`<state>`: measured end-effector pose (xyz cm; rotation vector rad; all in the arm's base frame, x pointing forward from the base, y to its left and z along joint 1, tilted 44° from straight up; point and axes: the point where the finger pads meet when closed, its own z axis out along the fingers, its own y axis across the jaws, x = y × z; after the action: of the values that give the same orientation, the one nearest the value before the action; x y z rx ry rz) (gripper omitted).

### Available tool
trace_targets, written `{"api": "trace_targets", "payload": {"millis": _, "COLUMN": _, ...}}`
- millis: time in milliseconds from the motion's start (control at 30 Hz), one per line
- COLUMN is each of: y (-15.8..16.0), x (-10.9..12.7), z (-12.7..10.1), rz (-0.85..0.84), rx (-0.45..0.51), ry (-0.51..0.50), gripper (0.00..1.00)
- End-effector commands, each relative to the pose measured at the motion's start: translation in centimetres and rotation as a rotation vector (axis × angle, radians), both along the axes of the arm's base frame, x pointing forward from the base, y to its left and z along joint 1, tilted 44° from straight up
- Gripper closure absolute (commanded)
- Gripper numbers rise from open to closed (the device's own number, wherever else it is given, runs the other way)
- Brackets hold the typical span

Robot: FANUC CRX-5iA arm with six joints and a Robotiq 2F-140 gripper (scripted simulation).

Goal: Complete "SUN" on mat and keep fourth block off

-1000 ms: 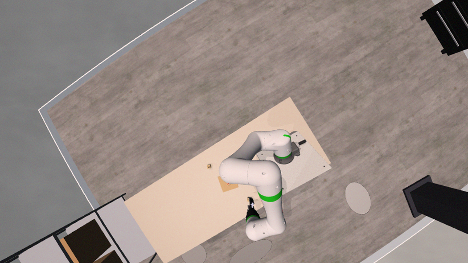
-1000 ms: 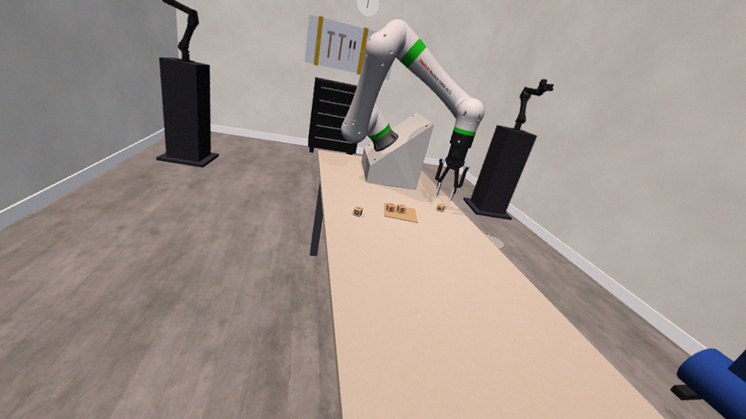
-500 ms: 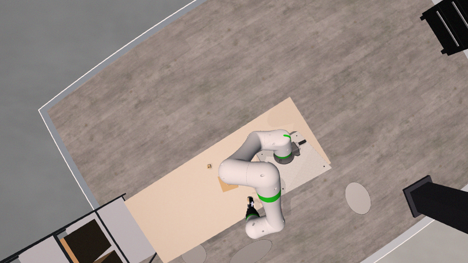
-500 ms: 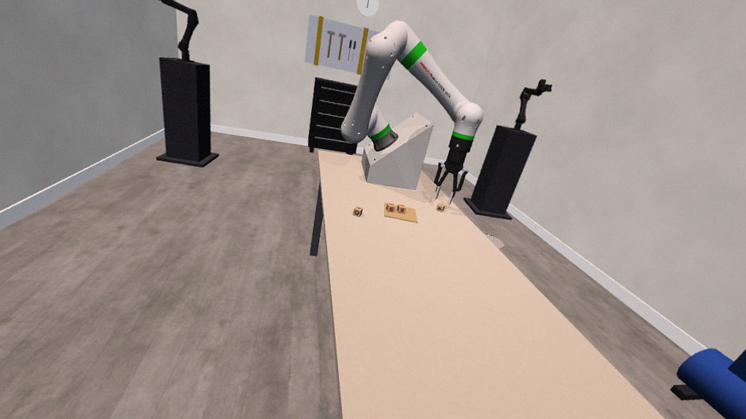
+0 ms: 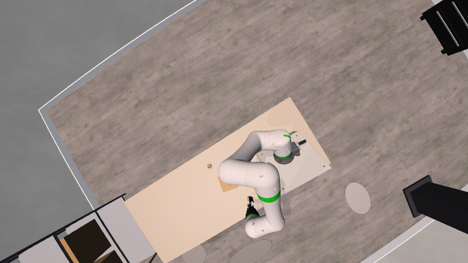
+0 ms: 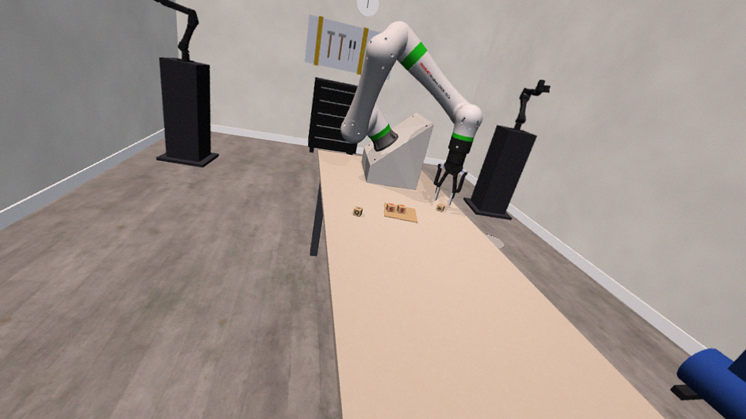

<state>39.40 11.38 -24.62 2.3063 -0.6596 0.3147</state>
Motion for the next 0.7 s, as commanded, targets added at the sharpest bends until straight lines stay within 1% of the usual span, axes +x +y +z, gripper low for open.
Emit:
{"api": "trace_targets", "payload": {"millis": 0, "y": 0.02, "x": 0.01, "z": -0.01, "rz": 0.000, "rx": 0.000, "ry": 0.000, "gripper": 0.60}}
{"api": "trace_targets", "payload": {"millis": 400, "y": -0.07, "x": 0.01, "z": -0.10, "rz": 0.000, "rx": 0.000, "ry": 0.000, "gripper": 0.60}}
{"api": "trace_targets", "payload": {"millis": 667, "y": -0.94, "x": 0.06, "z": -1.01, "rz": 0.000, "rx": 0.000, "ry": 0.000, "gripper": 0.60}}
